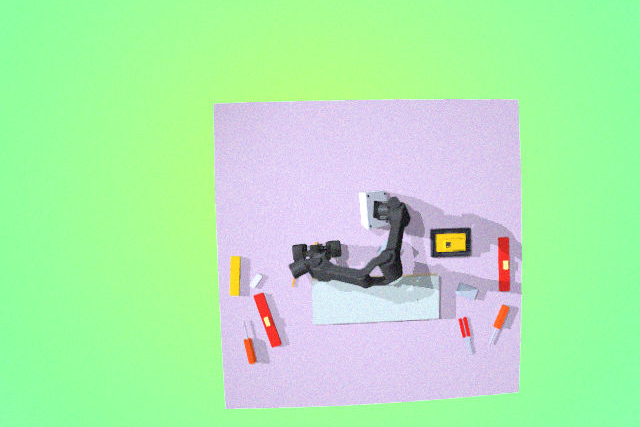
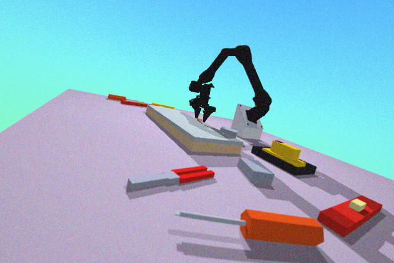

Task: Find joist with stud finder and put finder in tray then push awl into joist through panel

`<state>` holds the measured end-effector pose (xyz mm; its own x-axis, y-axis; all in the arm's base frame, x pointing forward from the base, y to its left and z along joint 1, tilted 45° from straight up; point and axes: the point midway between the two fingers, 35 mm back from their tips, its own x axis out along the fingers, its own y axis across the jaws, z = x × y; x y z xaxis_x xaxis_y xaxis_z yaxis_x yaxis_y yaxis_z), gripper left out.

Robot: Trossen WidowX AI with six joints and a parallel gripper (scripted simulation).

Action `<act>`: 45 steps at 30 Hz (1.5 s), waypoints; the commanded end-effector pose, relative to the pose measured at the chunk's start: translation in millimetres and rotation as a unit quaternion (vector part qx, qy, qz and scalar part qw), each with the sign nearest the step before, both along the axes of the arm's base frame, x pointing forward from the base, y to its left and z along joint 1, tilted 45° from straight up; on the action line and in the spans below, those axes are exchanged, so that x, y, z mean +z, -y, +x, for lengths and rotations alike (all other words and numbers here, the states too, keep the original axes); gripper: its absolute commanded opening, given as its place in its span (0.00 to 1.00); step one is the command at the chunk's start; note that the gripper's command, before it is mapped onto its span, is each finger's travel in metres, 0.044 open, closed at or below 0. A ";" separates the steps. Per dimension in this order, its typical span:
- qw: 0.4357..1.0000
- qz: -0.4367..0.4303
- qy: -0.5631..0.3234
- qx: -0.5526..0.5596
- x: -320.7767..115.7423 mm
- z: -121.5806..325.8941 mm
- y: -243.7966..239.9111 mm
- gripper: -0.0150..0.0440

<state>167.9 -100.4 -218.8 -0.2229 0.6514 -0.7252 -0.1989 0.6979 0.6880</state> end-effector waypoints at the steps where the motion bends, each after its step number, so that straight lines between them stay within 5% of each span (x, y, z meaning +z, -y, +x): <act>1: 1.000 0.000 0.000 -0.003 -0.6 0.5 -1.0 0.73; 10: 1.000 0.000 0.000 -0.003 -0.6 0.5 -1.0 0.33; 16: 1.000 0.000 0.000 -0.003 0.2 0.9 0.1 0.25; 37: 1.000 -0.004 0.001 0.001 88.1 18.4 83.8 0.25; 45: 0.979 -0.094 0.081 0.162 83.6 33.9 97.1 0.25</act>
<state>191.2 -188.9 -138.0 -0.2595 0.5293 -0.8078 -0.3844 0.7107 0.5892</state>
